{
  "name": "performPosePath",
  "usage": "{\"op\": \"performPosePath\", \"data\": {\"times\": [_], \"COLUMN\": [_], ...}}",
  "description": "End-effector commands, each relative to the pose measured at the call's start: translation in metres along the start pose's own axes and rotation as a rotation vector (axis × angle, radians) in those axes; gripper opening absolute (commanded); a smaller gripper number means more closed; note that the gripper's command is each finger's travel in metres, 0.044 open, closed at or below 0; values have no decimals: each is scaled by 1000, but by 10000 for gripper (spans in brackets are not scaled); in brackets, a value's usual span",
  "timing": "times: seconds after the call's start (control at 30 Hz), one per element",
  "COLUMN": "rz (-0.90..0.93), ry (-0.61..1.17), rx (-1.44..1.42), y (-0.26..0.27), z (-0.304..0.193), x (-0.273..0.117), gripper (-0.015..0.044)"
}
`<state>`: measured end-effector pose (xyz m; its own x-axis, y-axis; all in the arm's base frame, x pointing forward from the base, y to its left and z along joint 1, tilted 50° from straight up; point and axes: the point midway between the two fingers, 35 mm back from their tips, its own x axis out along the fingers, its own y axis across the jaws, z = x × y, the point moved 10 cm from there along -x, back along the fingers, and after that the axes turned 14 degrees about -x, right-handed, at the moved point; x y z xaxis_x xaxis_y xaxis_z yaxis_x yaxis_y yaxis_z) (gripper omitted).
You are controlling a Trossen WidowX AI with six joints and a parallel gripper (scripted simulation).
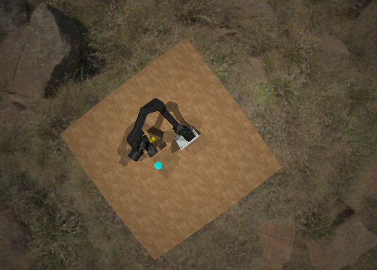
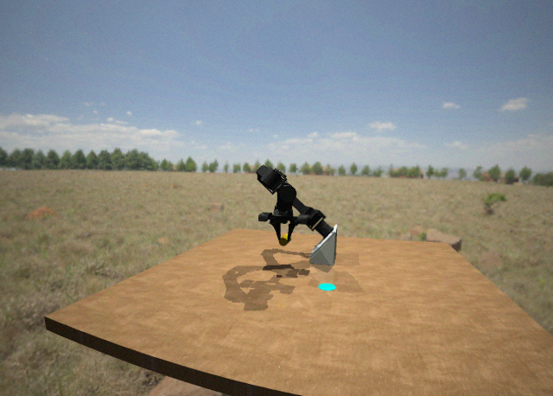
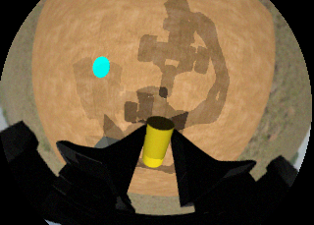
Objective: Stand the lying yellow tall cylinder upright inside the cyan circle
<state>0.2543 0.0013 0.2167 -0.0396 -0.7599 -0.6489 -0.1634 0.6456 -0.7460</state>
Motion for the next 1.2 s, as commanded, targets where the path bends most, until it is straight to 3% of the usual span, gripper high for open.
{"op": "performPosePath", "data": {"times": [0.0,1.17], "rz": [5,1], "ry": [-7,-20], "rx": [-72,-642], "y": [6,77], "z": [11,78], "x": [-3,-16], "gripper": [105,105]}}
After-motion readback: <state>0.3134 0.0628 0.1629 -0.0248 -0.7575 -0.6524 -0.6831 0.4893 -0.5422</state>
